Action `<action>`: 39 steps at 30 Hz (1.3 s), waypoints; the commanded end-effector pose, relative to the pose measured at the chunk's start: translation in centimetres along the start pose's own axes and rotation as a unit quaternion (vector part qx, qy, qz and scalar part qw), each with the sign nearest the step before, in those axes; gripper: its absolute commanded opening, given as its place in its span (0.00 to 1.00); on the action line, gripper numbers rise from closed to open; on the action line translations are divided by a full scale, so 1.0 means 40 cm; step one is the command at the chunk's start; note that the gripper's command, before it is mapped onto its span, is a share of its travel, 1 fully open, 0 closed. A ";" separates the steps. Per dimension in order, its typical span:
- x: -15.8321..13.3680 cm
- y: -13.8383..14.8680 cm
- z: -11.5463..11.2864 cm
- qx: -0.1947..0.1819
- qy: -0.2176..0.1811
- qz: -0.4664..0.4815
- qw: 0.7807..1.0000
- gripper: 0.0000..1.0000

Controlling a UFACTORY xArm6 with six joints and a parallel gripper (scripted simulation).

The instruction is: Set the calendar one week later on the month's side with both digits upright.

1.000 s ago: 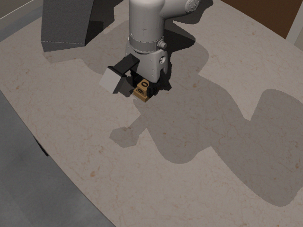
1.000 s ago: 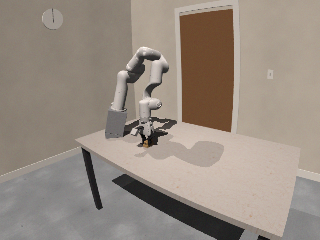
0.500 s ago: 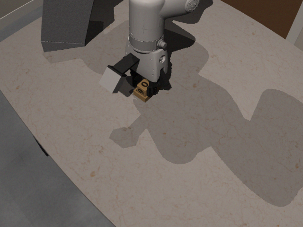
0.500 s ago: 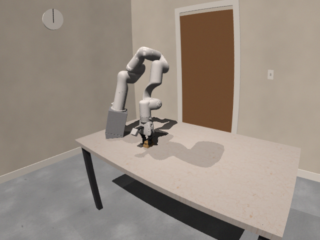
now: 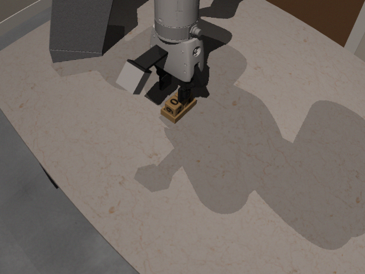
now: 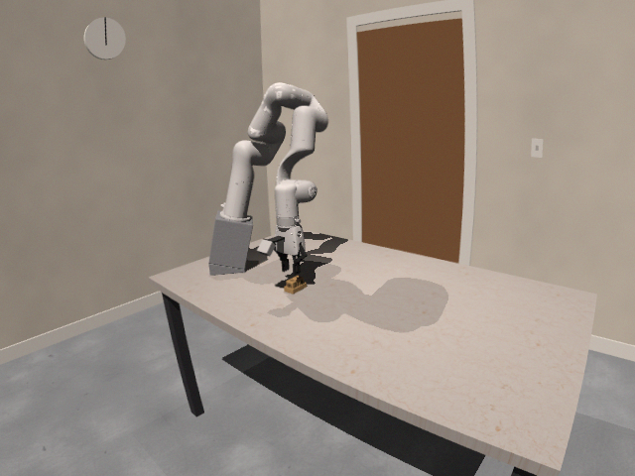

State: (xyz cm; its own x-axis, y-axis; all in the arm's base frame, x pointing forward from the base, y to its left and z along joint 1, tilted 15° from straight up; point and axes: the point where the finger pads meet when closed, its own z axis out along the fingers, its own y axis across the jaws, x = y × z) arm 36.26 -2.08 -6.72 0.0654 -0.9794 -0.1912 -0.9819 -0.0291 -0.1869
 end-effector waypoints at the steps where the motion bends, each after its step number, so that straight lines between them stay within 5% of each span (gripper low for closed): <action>1: 0.000 -0.003 -0.060 -0.005 -0.001 0.001 1.000 0.47; 13: 0.000 -0.003 -0.099 -0.005 -0.001 0.001 1.000 0.47; 14: 0.000 -0.003 -0.099 -0.005 -0.001 0.001 1.000 1.00; 39: 0.000 -0.004 -0.108 -0.005 -0.001 0.001 1.000 1.00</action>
State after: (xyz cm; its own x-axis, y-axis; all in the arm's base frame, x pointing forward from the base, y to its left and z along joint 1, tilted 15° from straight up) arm 35.56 -2.84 -2.86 0.0646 -0.9788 -0.1945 -0.9843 -0.0303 -0.1741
